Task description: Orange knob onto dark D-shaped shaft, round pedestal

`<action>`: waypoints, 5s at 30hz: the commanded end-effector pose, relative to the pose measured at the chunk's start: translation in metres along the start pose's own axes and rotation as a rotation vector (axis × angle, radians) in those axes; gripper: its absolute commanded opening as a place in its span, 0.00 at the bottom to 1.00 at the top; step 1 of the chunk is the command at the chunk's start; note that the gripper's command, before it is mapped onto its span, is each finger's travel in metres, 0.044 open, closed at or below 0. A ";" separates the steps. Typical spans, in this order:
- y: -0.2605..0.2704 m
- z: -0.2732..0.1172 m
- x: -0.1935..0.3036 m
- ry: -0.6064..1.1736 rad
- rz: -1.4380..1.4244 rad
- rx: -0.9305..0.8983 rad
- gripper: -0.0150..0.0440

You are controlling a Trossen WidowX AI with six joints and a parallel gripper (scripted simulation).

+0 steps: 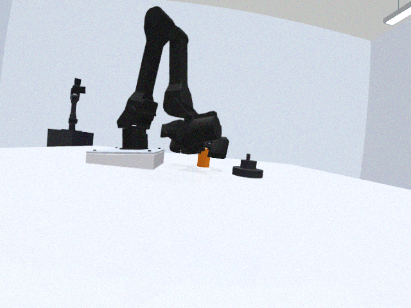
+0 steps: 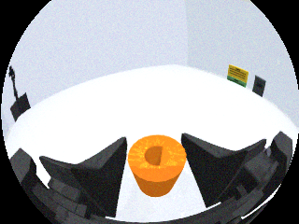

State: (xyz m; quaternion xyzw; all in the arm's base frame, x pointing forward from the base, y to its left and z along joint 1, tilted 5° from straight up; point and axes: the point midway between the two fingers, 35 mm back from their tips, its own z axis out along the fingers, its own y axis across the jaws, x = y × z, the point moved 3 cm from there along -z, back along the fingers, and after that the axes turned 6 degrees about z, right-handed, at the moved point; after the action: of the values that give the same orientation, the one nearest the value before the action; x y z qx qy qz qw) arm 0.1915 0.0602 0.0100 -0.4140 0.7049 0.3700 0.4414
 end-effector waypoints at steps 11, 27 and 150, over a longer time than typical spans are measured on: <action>0.000 0.000 0.000 -0.003 -0.001 0.000 1.00; 0.000 -0.014 -0.050 -0.001 -0.002 0.000 1.00; 0.003 0.030 -0.028 1.073 0.872 0.775 1.00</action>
State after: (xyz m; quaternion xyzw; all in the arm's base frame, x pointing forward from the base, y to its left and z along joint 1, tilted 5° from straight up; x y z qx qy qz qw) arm 0.2076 0.0962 0.0322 -0.0417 0.9986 -0.0097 -0.0296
